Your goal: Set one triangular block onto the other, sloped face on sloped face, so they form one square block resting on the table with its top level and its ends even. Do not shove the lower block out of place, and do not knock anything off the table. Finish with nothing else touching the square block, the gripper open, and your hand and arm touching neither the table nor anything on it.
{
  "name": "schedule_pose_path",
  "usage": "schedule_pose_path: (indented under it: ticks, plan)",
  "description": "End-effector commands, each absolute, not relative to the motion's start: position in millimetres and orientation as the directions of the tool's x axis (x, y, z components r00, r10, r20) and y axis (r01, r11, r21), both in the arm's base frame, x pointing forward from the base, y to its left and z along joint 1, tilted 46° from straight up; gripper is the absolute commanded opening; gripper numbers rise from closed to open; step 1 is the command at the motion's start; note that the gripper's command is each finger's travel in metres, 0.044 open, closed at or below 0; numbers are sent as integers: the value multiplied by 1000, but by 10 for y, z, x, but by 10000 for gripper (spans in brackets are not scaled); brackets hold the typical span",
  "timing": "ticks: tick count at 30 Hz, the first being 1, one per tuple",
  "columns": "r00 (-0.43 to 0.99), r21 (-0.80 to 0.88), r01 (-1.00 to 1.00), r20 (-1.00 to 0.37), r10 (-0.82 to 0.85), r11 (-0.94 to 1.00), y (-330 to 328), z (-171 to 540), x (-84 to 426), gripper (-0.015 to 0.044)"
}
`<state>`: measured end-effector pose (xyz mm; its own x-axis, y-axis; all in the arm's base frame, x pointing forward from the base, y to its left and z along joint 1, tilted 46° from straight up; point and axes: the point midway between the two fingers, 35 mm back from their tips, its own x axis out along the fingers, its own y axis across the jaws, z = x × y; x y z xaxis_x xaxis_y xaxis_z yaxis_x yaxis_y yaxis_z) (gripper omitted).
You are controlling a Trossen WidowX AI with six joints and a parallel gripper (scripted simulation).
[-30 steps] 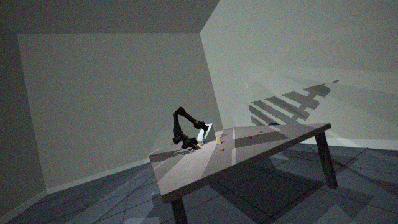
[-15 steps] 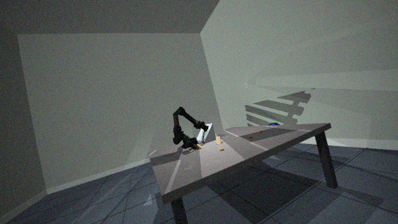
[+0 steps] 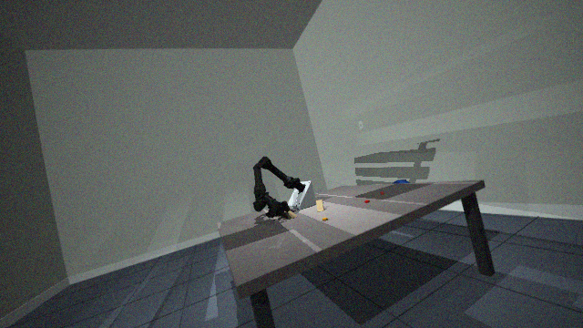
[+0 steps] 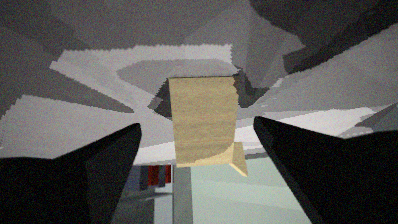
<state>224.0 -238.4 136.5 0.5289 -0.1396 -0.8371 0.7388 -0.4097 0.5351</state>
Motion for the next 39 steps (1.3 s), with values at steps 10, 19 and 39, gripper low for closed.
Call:
schedule_pose_path:
  ticks: [10, 19, 39]
  plan:
    - [525, 531, 738, -839, -141, -416, -2382, 1350, 2231, 440]
    - [529, 535, 739, -837, -140, -410, -2384, 1364, 2240, 282]
    - [528, 534, 739, -838, -139, -410, -2245, 1515, 2253, 0]
